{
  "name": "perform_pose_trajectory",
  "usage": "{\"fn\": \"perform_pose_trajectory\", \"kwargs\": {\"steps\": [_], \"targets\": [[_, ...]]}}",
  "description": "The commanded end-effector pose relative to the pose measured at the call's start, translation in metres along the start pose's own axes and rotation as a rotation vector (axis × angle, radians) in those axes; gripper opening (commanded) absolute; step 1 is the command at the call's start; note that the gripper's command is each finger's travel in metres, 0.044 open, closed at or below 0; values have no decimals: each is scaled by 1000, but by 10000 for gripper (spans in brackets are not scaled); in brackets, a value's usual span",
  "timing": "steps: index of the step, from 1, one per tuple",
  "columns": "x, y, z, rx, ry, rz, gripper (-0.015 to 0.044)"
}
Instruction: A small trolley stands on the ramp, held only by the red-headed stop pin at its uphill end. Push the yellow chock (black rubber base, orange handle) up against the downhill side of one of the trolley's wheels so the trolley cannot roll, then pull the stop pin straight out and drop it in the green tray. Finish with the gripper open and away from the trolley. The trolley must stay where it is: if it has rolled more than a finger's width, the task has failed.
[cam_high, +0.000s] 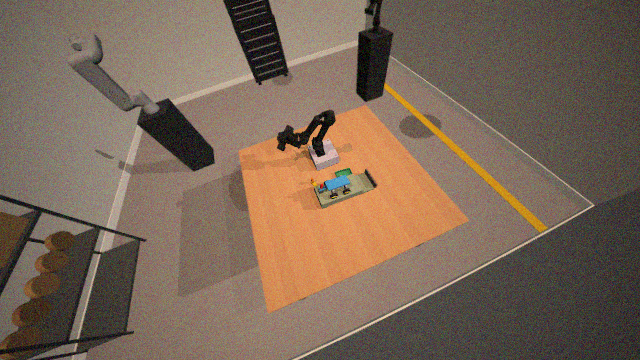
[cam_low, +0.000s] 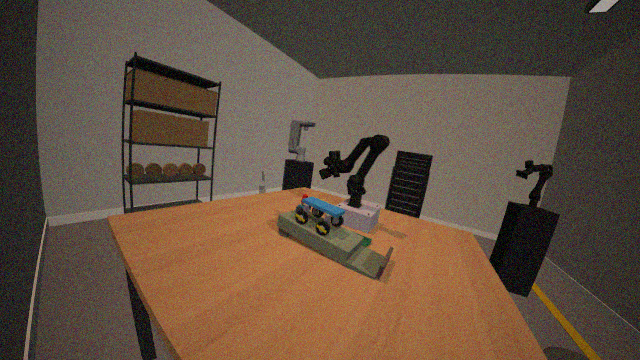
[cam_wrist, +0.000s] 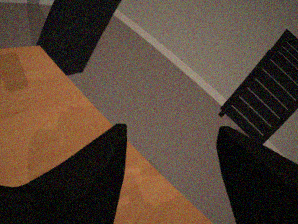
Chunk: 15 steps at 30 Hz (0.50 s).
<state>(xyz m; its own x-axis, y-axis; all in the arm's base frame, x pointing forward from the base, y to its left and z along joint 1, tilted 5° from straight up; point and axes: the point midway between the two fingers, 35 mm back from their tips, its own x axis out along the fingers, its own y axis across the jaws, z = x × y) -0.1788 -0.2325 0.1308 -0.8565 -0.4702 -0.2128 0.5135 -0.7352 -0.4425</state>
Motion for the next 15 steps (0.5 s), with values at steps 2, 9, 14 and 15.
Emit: {"fn": "perform_pose_trajectory", "kwargs": {"steps": [2,9,14,15], "targets": [[-11,45,7,-302,-3,213,190],[-45,106,9,-802,-90,500,190],[-78,141,6,-1153,-208,693,190],[-86,147,5,-1221,-237,731,190]]}}
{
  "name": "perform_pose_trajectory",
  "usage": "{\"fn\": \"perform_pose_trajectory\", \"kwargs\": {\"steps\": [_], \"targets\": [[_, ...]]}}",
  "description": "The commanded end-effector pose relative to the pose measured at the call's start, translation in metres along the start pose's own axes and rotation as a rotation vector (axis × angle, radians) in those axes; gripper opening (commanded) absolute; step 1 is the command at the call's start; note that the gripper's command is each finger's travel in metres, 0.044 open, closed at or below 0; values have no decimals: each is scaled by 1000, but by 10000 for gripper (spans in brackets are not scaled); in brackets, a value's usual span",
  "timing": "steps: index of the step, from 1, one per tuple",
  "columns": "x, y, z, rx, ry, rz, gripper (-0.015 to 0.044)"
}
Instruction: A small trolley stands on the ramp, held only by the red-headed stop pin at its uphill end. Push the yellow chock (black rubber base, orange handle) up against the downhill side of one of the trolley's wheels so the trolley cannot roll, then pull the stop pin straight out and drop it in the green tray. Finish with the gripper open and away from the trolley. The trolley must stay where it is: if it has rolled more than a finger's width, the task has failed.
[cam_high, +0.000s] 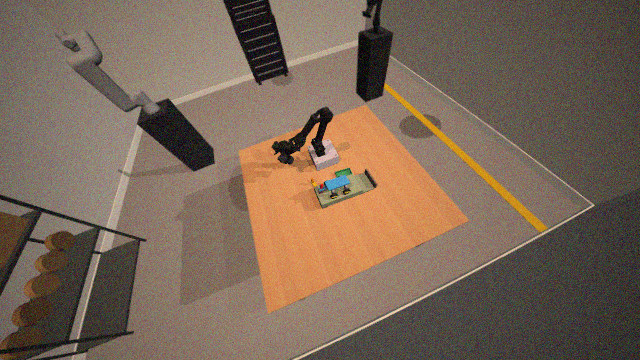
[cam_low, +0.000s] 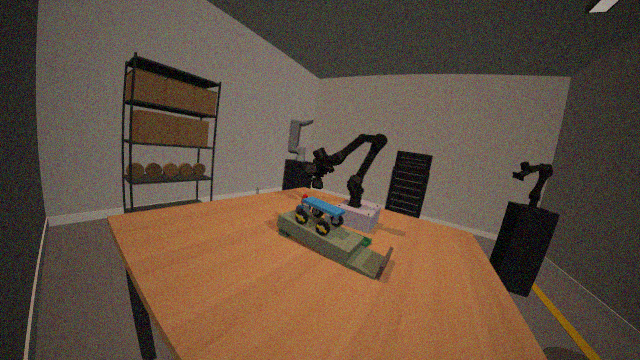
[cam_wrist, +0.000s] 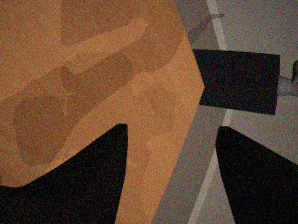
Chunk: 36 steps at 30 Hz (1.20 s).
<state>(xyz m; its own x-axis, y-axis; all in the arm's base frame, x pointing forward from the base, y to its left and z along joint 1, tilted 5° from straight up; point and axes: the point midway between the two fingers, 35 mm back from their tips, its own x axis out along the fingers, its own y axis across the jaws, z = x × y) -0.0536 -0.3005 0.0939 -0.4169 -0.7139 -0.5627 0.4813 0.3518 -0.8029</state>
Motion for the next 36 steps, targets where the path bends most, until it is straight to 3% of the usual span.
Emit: {"fn": "perform_pose_trajectory", "kwargs": {"steps": [1,15,29,36], "targets": [[-9,22,25,-261,-80,111,190],[-81,107,85,-1259,-506,418,190],[-186,164,80,-2159,-1116,565,190],[-197,168,77,-2241,-1191,572,190]]}}
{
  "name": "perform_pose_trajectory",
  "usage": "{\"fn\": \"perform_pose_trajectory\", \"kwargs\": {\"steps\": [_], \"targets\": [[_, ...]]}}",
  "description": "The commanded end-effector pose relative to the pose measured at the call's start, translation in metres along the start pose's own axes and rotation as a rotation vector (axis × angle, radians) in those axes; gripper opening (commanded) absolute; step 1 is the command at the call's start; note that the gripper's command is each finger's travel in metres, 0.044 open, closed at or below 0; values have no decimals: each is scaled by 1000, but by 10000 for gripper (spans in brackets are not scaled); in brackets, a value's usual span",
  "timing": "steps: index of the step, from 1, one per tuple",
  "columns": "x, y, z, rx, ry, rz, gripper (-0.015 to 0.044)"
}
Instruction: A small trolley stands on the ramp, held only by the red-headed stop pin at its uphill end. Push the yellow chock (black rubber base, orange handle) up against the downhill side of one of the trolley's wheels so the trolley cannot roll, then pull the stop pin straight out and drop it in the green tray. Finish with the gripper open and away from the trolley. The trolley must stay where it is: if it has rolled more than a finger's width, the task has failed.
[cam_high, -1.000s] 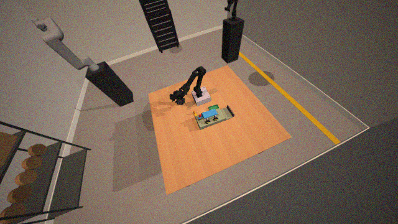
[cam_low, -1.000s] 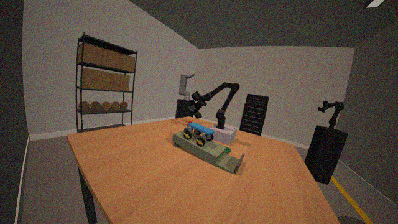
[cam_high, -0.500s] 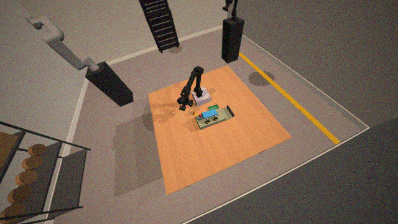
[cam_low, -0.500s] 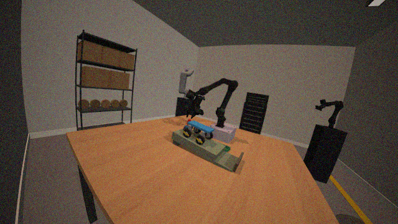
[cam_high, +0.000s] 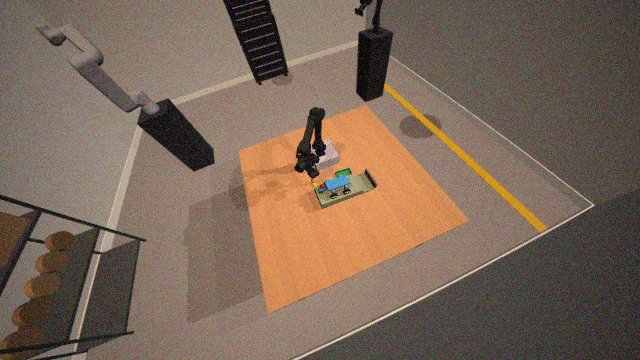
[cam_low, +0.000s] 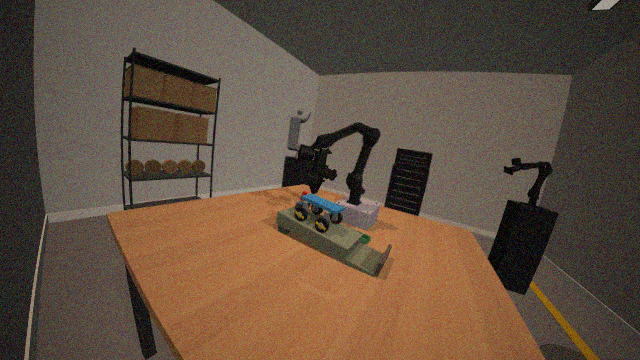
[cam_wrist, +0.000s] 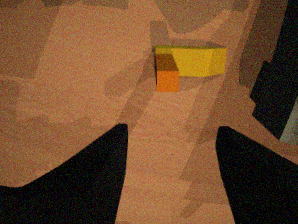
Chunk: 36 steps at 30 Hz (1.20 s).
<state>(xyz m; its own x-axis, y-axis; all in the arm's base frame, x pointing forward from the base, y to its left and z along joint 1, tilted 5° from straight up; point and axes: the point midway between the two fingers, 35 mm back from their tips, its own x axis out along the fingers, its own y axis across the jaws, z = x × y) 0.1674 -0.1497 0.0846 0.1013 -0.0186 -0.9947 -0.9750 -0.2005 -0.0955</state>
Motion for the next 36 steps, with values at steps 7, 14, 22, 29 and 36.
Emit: {"fn": "perform_pose_trajectory", "kwargs": {"steps": [7,14,22,29,36], "targets": [[19,-2,1,-26,-15,-2,190],[42,-2,3,-26,-15,-2,190],[48,-2,3,-26,-15,-2,190],[60,-2,3,-26,-15,-2,190],[71,-2,4,-26,-15,-2,190]]}}
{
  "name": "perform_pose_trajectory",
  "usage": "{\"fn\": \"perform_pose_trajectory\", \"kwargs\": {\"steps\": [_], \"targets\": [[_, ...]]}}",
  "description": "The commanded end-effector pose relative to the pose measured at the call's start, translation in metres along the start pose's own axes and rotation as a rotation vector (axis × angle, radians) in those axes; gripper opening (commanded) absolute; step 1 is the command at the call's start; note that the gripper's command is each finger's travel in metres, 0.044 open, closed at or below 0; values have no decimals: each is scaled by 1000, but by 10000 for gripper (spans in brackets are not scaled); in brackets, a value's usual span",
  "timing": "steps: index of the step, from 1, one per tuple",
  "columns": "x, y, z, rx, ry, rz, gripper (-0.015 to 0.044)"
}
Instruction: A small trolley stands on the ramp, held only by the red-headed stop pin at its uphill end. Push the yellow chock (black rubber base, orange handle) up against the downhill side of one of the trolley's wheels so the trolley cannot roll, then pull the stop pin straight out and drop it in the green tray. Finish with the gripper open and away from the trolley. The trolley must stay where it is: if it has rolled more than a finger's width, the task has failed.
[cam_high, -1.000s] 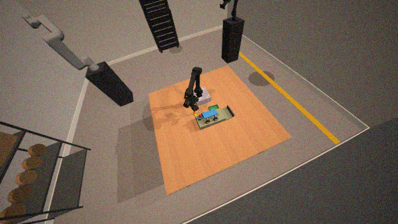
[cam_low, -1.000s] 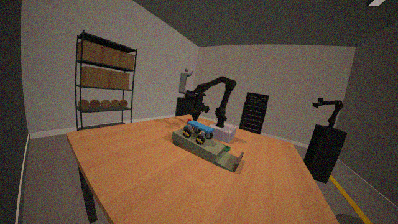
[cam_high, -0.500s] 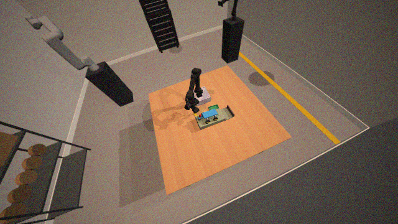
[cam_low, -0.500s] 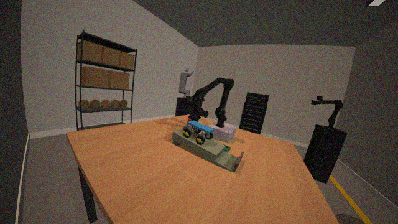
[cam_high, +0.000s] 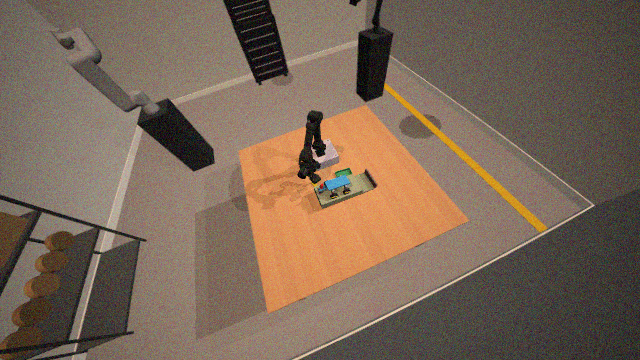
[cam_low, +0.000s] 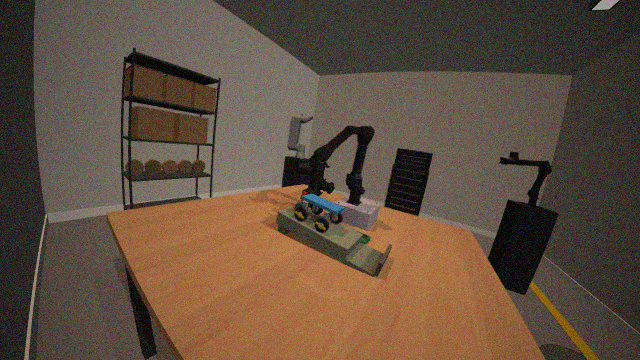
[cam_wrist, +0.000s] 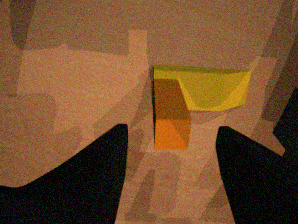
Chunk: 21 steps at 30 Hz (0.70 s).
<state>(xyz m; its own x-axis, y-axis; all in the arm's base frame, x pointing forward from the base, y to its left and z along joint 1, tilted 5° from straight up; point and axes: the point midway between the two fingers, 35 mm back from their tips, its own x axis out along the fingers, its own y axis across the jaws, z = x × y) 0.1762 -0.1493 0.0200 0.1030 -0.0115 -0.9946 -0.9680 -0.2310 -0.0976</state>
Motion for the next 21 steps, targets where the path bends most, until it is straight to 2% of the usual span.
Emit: {"fn": "perform_pose_trajectory", "kwargs": {"steps": [1,21], "targets": [[7,1,2,5,-9,1,190],[31,1,3,5,-9,1,190]]}}
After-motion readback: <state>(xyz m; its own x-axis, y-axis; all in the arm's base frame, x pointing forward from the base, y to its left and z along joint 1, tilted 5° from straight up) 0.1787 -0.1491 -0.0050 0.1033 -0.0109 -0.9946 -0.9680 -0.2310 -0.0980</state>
